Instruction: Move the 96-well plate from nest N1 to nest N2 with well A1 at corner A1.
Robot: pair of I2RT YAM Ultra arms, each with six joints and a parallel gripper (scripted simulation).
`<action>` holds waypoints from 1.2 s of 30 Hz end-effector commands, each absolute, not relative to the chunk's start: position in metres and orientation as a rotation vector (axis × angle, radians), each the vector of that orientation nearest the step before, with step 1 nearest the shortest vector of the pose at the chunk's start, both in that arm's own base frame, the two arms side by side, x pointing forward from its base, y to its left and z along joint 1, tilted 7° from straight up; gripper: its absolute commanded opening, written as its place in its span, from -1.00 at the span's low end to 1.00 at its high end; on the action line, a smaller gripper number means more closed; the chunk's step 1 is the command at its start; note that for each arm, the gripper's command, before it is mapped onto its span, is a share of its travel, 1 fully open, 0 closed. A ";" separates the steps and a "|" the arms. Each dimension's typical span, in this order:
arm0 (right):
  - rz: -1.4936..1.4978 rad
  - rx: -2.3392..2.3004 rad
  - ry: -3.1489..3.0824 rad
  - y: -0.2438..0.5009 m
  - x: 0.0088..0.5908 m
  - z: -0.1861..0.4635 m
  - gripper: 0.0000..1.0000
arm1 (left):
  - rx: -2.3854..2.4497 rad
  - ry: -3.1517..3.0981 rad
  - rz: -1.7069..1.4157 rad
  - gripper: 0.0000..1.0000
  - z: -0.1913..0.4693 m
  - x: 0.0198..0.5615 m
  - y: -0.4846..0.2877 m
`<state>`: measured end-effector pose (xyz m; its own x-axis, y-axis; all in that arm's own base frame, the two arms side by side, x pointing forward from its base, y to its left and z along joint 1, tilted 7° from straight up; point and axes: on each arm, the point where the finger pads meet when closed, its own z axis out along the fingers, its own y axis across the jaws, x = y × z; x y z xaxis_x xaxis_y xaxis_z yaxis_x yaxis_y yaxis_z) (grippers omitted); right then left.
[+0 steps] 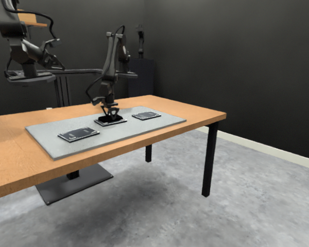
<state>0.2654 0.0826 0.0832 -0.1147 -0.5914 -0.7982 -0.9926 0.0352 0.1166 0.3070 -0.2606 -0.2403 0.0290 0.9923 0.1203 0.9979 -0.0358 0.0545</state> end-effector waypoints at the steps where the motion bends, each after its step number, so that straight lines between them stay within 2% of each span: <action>1: 0.928 -1.594 1.742 0.082 0.273 0.089 1.00 | -2.221 -2.208 -0.197 0.56 -0.255 0.319 -0.264; 36: 0.928 -1.594 1.742 0.082 0.273 0.089 1.00 | -2.225 -2.183 -0.202 0.56 -0.225 0.307 -0.266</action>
<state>0.2654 0.0826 0.0832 -0.1147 -0.5914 -0.7982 -0.9926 0.0352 0.1166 0.3036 -0.2565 -0.2371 0.0120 0.9925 0.1217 0.9983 -0.0187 0.0547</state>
